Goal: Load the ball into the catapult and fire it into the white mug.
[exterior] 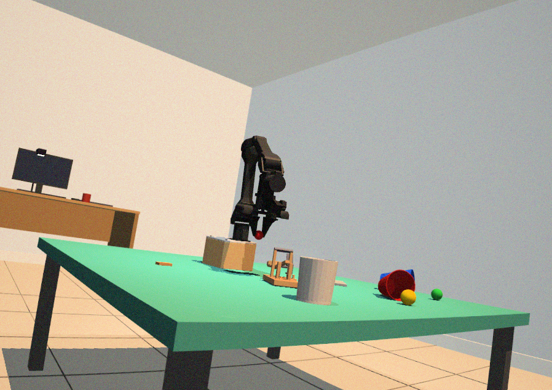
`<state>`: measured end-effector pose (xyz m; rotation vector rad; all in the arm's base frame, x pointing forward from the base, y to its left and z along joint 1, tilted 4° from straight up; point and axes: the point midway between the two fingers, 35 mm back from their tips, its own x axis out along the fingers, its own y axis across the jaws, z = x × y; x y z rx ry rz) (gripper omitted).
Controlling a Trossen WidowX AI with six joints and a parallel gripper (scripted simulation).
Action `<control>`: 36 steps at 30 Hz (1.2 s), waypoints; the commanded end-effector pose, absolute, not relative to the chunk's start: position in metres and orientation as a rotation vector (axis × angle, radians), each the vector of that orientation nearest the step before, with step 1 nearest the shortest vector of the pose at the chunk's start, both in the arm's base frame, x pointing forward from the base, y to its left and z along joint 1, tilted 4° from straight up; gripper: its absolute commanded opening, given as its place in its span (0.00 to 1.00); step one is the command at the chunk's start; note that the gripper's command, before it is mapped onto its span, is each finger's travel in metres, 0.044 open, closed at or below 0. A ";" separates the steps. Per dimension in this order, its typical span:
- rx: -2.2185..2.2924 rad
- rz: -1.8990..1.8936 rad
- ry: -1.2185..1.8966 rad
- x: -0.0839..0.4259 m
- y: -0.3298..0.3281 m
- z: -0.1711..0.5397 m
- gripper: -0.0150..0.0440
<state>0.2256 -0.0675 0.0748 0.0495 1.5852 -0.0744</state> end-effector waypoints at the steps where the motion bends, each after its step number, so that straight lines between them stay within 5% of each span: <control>1: 0.097 -0.094 1.618 0.236 -0.064 0.072 0.25; 36: 0.336 -0.293 1.815 0.301 -0.040 0.025 0.25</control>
